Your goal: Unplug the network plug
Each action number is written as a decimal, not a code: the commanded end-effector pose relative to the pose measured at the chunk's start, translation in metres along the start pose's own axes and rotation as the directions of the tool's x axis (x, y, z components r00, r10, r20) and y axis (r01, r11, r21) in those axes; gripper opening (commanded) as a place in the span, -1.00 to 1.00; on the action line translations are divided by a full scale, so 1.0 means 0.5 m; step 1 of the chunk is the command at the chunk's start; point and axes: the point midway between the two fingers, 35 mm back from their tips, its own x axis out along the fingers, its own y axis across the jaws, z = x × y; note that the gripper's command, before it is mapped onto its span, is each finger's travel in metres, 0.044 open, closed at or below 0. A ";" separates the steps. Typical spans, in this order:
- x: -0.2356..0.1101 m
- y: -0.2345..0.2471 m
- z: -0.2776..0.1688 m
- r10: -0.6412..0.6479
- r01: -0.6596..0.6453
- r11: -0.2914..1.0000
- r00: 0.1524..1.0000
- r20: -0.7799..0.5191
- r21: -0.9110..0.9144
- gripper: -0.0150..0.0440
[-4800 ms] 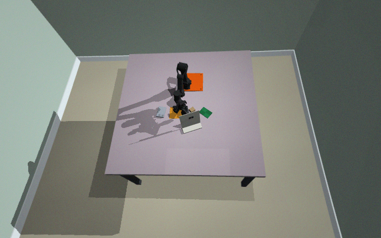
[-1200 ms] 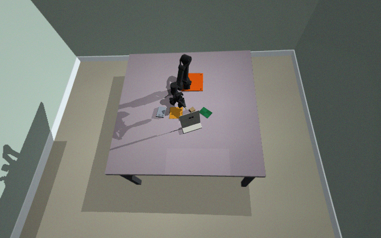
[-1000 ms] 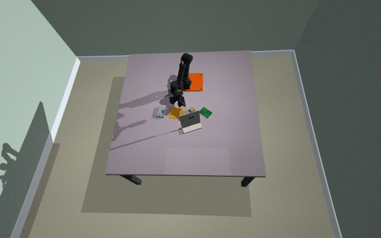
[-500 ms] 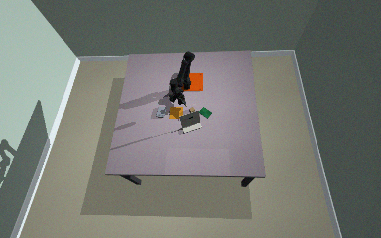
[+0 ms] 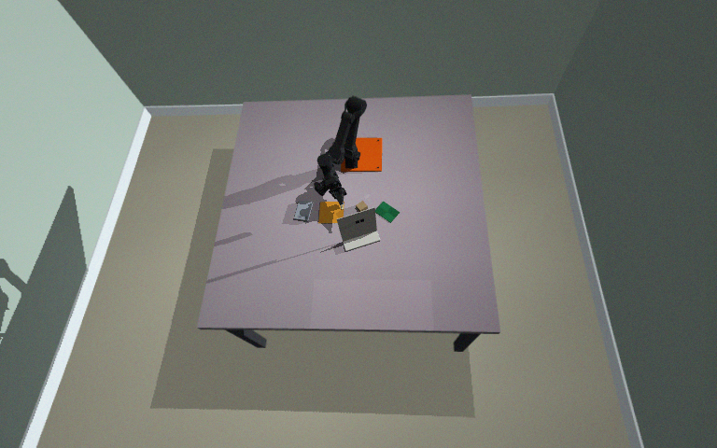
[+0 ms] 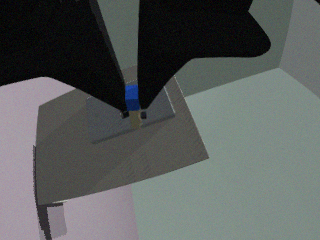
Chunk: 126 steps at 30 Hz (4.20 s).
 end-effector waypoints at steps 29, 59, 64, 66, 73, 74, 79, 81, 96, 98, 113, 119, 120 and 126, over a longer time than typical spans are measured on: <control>-0.057 -0.148 0.104 -0.543 0.438 0.839 0.718 0.436 0.322 -0.49; -0.091 -0.224 0.119 -0.659 0.539 0.751 0.572 0.488 0.382 -0.49; -0.088 -0.240 0.122 -0.659 0.539 0.751 0.573 0.487 0.383 -0.49; -0.087 -0.247 0.123 -0.660 0.538 0.750 0.573 0.487 0.383 -0.49; -0.085 -0.270 0.126 -0.660 0.538 0.750 0.573 0.486 0.385 -0.49; -0.085 -0.273 0.126 -0.660 0.538 0.750 0.573 0.485 0.385 -0.49; -0.084 -0.289 0.128 -0.661 0.538 0.749 0.573 0.485 0.386 -0.49; -0.084 -0.293 0.128 -0.661 0.538 0.749 0.573 0.484 0.386 -0.49; -0.080 -0.297 0.128 -0.661 0.538 0.749 0.573 0.484 0.386 -0.49; -0.080 -0.298 0.128 -0.661 0.538 0.749 0.573 0.484 0.386 -0.49; -0.078 -0.296 0.128 -0.659 0.539 0.751 0.577 0.483 0.381 -0.14; -0.078 -0.296 0.128 -0.659 0.539 0.751 0.577 0.483 0.381 0.04; -0.079 -0.296 0.128 -0.659 0.539 0.751 0.577 0.483 0.381 0.04; -0.084 -0.289 0.124 -0.659 0.539 0.751 0.576 0.483 0.382 0.04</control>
